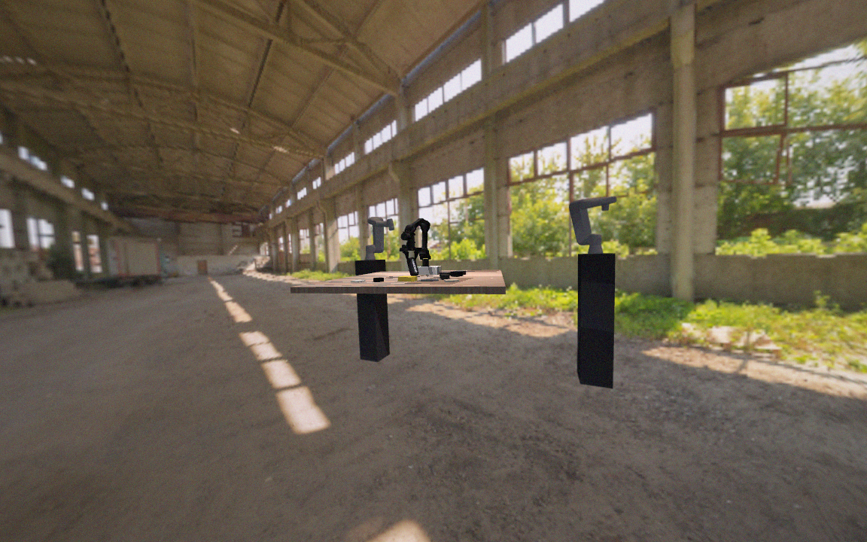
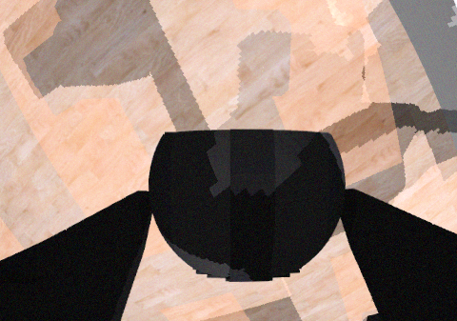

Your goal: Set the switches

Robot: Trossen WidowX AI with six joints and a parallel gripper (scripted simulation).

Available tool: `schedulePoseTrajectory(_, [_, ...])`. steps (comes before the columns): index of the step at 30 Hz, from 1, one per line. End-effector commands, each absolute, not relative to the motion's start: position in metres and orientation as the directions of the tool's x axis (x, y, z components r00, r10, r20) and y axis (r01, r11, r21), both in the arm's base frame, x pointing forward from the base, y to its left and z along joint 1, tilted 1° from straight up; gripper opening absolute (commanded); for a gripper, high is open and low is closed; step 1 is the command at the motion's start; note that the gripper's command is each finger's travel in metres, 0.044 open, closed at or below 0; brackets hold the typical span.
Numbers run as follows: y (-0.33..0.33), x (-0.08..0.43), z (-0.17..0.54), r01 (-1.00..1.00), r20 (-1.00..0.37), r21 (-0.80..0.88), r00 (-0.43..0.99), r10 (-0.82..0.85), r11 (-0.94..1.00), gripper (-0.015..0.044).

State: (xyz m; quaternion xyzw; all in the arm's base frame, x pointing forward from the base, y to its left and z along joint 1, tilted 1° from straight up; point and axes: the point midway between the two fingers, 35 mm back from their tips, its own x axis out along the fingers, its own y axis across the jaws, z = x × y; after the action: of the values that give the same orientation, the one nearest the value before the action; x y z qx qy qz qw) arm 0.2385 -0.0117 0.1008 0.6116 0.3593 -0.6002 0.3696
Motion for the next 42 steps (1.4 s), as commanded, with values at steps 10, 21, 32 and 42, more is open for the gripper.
schedulePoseTrajectory(10, [0.001, 0.246, 0.101, 0.884, -1.0, 0.015, 0.022, 0.009, -0.467, 0.0338])
schedulePoseTrajectory(21, [0.005, 0.248, 0.102, 0.884, -1.0, 0.015, 0.022, 0.009, -0.467, 0.0338])
schedulePoseTrajectory(32, [0.011, 0.251, 0.102, 0.884, -1.0, 0.015, 0.022, 0.01, -0.467, 0.0338])
schedulePoseTrajectory(42, [0.016, 0.254, 0.102, 0.884, -1.0, 0.015, 0.023, 0.01, -0.467, 0.0338])
